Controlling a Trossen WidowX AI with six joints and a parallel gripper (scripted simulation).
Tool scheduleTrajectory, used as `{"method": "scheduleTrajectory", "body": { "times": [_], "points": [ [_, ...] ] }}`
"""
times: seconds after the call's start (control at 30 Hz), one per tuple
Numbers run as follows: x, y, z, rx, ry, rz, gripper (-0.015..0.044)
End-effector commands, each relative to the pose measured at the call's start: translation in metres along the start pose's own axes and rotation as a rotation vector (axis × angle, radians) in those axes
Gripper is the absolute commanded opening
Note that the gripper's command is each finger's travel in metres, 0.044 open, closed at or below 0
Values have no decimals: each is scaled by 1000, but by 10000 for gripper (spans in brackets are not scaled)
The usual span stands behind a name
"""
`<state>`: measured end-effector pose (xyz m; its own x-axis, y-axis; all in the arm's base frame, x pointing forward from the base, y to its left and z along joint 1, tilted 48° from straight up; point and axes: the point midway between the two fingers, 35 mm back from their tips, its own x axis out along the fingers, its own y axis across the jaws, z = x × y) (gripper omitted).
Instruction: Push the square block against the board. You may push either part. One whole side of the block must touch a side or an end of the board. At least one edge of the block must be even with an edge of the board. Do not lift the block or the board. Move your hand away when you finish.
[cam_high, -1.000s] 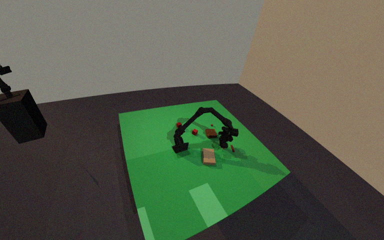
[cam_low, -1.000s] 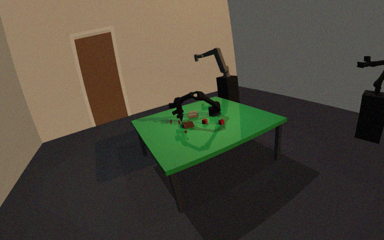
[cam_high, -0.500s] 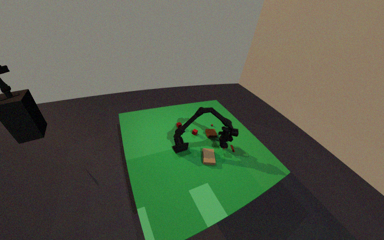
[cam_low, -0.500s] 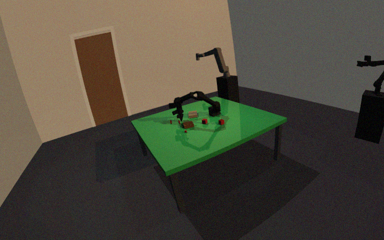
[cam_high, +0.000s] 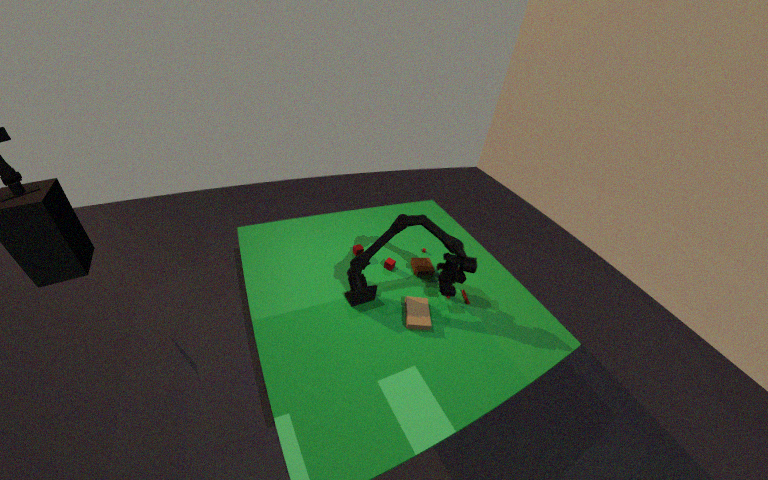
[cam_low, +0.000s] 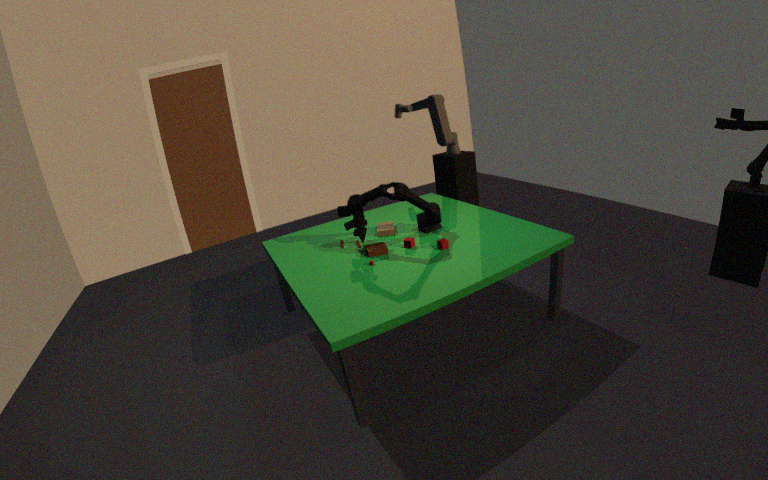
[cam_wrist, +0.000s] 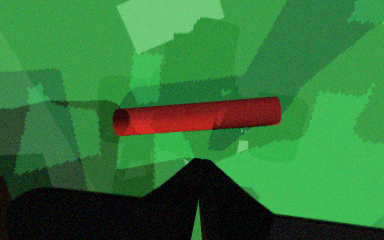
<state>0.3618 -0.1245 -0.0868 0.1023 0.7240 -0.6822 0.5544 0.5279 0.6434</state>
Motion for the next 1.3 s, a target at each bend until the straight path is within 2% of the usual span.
{"method": "scheduleTrajectory", "body": {
  "times": [0.0, 1.27],
  "points": [
    [0, 0, 0, 4, 0, 3, 0],
    [0, 0, -8, 1, 0, 1, 0]
  ]
}}
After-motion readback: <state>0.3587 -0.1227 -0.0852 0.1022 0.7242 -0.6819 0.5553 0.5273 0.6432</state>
